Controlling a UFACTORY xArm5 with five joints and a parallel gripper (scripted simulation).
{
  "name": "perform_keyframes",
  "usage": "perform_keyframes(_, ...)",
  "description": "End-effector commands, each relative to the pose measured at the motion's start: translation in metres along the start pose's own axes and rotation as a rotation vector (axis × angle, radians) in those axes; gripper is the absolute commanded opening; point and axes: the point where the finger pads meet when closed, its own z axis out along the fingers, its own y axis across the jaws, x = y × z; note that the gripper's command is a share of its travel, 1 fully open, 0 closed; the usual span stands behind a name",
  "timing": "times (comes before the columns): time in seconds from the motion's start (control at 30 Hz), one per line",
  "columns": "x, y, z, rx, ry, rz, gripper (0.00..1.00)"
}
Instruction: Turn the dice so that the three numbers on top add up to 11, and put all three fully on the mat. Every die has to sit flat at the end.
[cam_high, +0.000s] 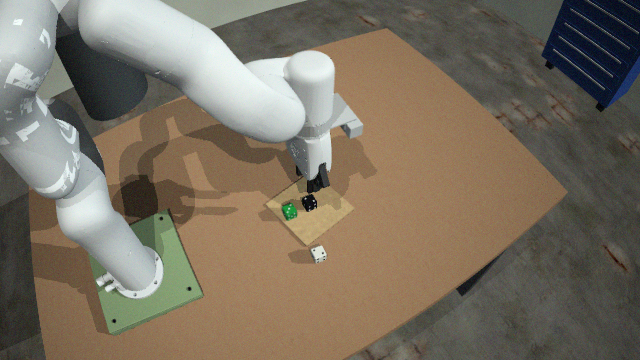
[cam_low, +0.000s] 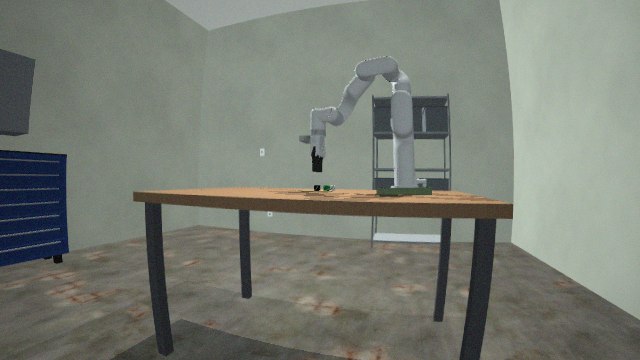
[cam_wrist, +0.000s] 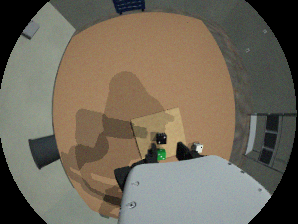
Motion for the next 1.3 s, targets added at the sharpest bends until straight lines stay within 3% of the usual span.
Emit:
perform_keyframes(0.0, 0.001, 0.000, -0.004, 0.000, 0.002, 0.000, 1.00)
perform_keyframes(0.83, 0.001, 0.000, -0.004, 0.000, 0.002, 0.013, 1.00)
perform_keyframes(1.17, -0.001, 0.010, -0.003, 0.000, 0.003, 0.267, 1.00)
perform_keyframes(1.27, -0.001, 0.010, -0.003, 0.000, 0.003, 0.270, 1.00)
